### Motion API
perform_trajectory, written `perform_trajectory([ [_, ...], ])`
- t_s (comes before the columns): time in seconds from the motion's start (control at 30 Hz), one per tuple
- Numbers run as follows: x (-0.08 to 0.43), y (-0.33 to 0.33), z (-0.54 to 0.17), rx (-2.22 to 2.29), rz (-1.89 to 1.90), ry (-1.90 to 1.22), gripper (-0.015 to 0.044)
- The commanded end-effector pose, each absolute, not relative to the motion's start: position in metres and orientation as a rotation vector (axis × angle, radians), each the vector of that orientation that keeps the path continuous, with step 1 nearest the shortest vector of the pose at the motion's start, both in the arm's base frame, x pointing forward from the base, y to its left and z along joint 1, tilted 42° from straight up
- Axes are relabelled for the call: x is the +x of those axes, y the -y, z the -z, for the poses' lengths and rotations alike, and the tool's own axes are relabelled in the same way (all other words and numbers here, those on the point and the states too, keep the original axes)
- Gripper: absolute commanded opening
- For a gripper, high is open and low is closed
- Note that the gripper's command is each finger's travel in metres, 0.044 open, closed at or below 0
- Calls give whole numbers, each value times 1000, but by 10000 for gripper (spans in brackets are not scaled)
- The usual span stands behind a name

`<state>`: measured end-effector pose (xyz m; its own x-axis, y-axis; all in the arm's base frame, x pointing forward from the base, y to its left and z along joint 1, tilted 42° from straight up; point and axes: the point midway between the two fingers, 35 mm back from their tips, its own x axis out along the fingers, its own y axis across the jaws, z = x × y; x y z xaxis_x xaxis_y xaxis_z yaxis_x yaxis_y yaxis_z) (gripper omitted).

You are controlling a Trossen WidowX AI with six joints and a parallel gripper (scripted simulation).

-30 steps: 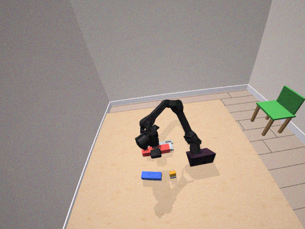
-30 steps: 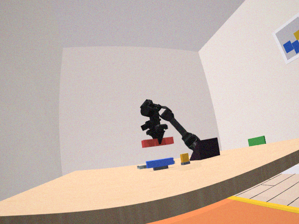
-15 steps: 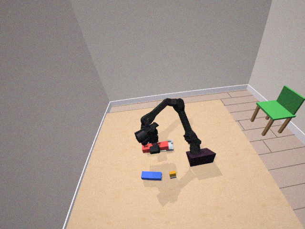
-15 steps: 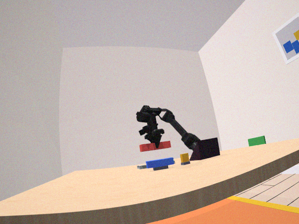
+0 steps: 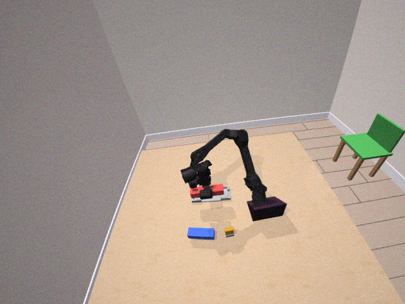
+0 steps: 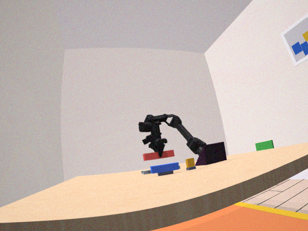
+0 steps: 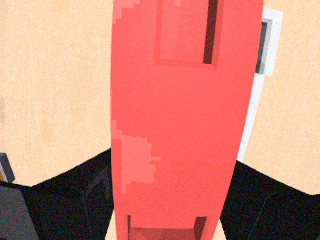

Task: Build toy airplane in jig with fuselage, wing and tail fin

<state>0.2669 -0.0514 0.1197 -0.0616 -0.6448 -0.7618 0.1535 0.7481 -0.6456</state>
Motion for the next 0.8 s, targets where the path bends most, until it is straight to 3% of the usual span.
perform_trajectory([
  [0.0, 262, 65, -123, -420, 696, -1491, 0],
  [0.37, 249, 92, -129, -414, 725, -1482, 0],
  [0.6, 249, 92, -129, -414, 725, -1482, 184],
  [0.77, 249, 92, -129, -414, 725, -1482, 195],
])
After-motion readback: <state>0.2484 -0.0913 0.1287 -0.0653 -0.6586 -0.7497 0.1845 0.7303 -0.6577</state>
